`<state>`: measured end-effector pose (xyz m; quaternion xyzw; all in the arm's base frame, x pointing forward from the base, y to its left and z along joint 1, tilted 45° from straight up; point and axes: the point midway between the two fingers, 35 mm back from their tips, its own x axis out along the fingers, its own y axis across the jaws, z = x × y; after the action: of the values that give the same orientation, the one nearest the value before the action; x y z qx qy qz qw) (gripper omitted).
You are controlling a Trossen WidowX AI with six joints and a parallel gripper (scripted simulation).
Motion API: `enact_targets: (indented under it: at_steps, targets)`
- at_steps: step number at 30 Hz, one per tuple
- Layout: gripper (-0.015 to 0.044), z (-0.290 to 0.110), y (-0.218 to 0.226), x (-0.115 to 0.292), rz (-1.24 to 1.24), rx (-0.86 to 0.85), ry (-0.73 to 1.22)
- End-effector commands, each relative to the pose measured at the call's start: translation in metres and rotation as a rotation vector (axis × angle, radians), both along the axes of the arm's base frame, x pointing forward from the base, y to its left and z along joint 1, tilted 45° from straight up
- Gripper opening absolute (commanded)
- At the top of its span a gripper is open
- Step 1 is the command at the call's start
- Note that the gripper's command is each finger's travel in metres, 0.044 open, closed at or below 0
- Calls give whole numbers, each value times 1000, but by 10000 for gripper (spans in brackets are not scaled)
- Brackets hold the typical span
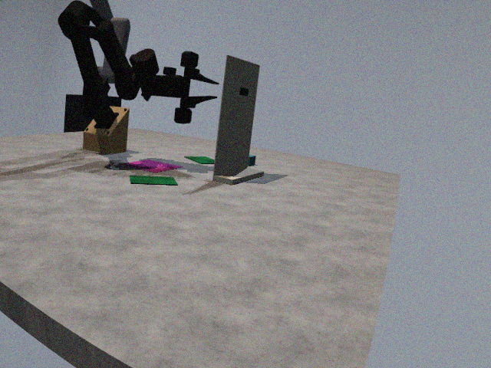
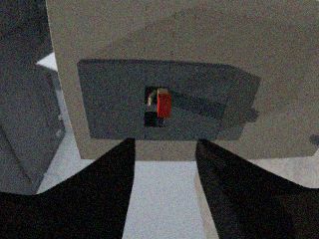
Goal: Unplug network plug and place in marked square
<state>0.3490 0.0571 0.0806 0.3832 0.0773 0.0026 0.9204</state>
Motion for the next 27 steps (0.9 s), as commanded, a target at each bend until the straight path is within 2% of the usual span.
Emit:
enact_targets:
  at_steps: [1,27]
  targets:
    - [156,0,1,8,3,7,1]
    - [156,3,-5,48,3,5,-3]
